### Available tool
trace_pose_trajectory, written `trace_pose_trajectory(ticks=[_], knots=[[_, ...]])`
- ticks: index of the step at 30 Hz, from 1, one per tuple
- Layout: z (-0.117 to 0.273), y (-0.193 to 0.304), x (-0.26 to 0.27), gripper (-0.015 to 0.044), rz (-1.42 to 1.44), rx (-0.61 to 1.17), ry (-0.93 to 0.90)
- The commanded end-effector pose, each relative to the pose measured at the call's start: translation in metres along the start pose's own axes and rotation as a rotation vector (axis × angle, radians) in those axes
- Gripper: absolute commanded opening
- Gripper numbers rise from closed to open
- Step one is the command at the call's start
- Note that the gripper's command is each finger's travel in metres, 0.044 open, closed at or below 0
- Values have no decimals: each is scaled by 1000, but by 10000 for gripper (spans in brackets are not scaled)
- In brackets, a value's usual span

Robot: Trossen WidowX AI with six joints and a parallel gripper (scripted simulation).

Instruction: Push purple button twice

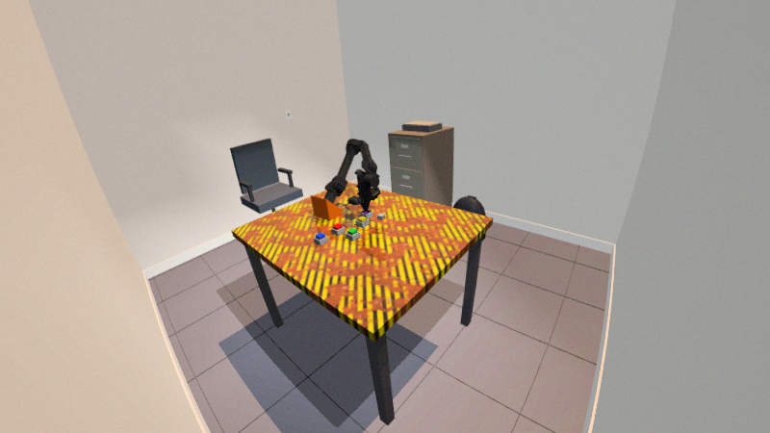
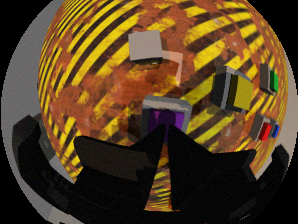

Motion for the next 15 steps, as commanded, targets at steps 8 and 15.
trace_pose_trajectory(ticks=[8,15], knots=[[33,0,0,20,-2,0,-5],[22,0,0,20,-2,0,-4]])
Point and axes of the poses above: the point midway between the two fingers, 35 mm back from their tips, its own z axis back along the fingers, its own x axis across the jaws, y = z × x, the point moved 10 cm from there along z, back along the fingers
